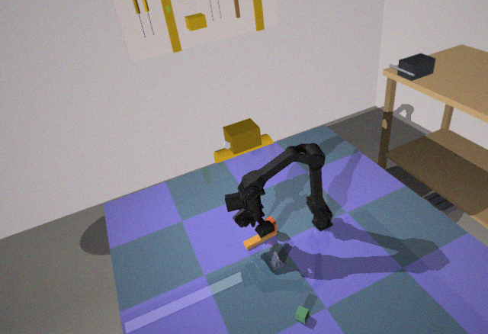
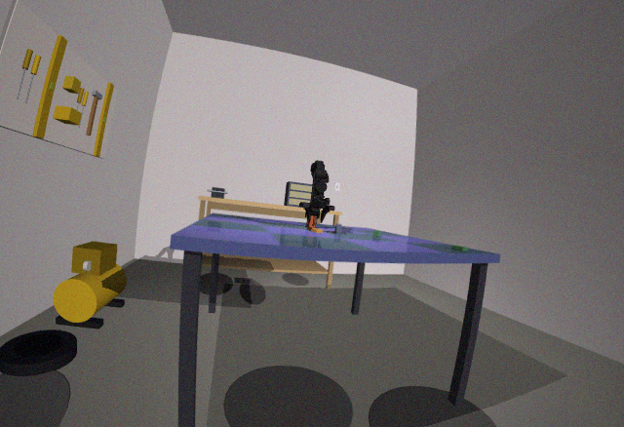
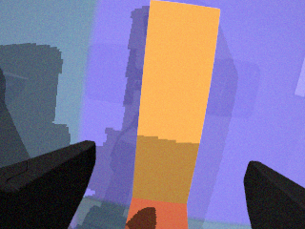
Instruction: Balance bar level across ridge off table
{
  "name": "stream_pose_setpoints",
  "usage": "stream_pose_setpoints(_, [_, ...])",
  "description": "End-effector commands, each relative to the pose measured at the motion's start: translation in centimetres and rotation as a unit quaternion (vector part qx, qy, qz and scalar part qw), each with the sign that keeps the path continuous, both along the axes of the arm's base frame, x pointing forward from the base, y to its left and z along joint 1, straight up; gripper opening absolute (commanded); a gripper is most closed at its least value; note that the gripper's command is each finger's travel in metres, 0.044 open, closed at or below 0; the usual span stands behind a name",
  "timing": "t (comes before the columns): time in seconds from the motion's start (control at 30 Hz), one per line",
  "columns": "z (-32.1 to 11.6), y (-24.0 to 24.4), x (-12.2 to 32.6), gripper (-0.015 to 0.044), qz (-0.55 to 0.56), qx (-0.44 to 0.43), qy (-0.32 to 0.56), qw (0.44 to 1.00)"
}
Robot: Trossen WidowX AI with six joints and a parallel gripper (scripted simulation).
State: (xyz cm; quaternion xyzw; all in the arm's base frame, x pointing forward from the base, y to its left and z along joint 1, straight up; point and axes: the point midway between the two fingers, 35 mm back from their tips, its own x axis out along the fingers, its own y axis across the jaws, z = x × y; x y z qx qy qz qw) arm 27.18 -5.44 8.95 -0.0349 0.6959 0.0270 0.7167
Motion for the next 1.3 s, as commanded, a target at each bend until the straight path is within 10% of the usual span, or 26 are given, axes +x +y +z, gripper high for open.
stream_pose_setpoints(0.0, [-1.6, 0.1, -0.3, 0.0315, 0.002, 0.002, 0.001, 1.000])
stream_pose_setpoints(1.27, [-4.2, 0.1, -0.3, 0.0263, 0.000, 0.000, 0.002, 1.000])
